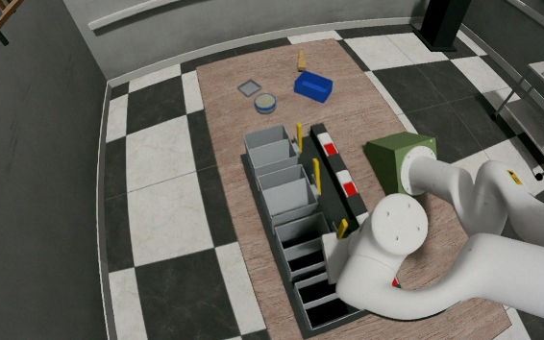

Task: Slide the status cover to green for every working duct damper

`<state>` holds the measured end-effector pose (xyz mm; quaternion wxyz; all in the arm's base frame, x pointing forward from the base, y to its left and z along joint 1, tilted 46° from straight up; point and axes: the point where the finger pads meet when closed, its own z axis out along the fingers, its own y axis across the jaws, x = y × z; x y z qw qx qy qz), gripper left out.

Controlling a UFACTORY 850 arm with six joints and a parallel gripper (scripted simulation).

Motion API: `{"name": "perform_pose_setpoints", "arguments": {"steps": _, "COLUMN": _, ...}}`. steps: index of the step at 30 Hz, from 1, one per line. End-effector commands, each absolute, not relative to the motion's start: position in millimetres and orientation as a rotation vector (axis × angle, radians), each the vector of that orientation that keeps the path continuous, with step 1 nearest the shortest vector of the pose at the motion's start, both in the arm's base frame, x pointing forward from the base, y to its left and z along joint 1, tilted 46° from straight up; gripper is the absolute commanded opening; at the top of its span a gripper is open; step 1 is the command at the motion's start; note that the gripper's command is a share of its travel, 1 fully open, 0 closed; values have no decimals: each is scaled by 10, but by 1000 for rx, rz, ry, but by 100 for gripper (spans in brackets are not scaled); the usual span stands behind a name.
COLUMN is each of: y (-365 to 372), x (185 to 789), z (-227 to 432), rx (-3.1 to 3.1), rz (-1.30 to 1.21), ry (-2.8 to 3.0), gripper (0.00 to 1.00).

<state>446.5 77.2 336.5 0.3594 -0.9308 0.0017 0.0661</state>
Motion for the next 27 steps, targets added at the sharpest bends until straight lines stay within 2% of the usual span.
{"name": "perform_pose_setpoints", "arguments": {"steps": 1, "y": 769, "x": 4470, "z": 3371, "rx": -2401, "rz": 168, "ry": 4, "gripper": 100}}
{"name": "perform_pose_setpoints", "arguments": {"steps": 19, "y": 758, "x": 4484, "z": 3361, "rx": -2401, "rz": 168, "ry": 4, "gripper": 100}}
{"name": "perform_pose_setpoints", "arguments": {"steps": 27, "y": 404, "x": 4874, "z": 3028, "rx": -2400, "rz": 156, "ry": -18, "gripper": 100}}
